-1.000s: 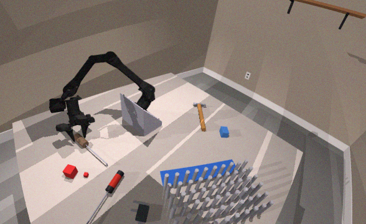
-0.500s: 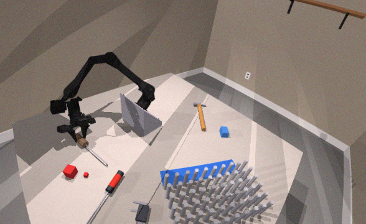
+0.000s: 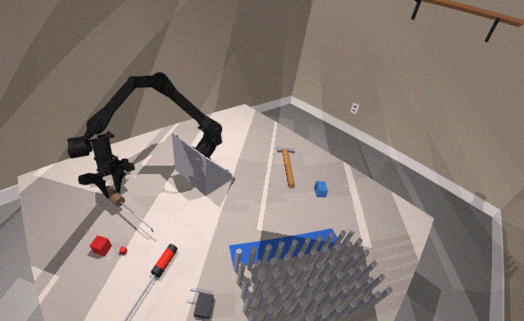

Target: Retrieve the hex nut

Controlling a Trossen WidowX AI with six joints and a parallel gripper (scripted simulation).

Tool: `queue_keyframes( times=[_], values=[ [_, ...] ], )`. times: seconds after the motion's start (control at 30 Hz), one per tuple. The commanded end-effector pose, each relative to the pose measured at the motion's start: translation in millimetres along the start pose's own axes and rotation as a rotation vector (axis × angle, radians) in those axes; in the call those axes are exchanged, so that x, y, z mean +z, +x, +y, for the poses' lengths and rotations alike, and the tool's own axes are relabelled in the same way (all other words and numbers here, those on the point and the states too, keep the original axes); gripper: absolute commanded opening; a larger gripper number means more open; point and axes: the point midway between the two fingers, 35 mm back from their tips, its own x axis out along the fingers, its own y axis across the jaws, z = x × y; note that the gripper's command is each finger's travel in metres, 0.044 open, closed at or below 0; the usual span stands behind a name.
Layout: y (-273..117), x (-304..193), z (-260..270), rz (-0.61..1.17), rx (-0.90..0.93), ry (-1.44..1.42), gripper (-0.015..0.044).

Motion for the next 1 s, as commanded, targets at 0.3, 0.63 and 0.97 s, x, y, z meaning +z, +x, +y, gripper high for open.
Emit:
queue_keyframes(
  times=[0.3,0.63,0.97],
  values=[
    [-105.3,46.6,-33.9,0.001,-0.024,0.002,0.0000],
    [-125.9,64.3,-37.5,0.006,-0.025,0.005,0.0000],
    [-145.2,130.4,-45.1,0.082,-0.045,0.063,0.0000]
  ],
)
